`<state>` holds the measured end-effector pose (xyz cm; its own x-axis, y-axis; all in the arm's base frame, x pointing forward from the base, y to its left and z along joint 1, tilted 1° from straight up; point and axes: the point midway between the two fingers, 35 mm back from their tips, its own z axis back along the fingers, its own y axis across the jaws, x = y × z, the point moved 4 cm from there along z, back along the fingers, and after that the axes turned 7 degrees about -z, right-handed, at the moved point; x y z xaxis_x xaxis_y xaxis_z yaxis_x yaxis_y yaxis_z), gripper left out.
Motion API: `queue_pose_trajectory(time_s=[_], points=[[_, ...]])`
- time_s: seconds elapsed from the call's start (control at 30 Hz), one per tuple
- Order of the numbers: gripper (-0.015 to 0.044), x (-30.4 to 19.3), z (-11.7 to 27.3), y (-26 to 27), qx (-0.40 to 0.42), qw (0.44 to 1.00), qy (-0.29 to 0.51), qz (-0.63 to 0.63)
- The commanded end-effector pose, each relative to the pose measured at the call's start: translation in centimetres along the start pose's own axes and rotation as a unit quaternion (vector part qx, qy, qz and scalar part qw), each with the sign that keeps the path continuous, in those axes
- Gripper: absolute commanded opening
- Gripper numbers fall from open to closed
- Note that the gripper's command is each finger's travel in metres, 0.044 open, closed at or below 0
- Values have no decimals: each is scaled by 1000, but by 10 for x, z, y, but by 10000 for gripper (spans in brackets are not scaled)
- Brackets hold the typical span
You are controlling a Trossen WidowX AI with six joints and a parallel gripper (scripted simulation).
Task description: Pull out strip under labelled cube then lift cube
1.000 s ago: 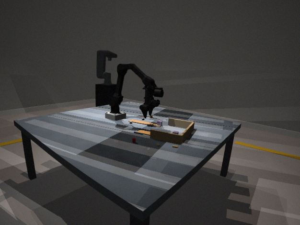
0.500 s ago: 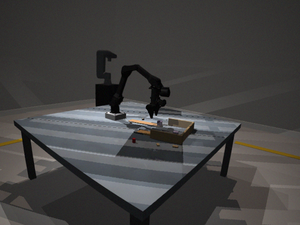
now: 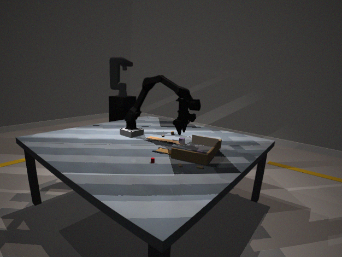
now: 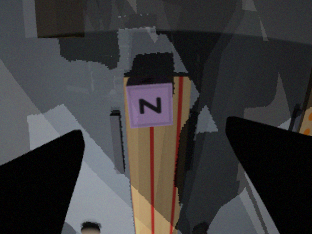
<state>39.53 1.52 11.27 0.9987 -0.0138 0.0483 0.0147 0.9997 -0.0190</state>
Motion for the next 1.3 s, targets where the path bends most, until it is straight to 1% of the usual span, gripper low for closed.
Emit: queue_pose_trajectory(time_s=[0.0,0.07,0.1,1.0,1.27], points=[[309,4,-4,1,2,1000,0,-3],[256,4,-7,1,2,1000,0,-3],[250,4,-9,1,2,1000,0,-3],[250,4,-53,1,2,1000,1,-3],[250,4,-54,1,2,1000,1,-3]])
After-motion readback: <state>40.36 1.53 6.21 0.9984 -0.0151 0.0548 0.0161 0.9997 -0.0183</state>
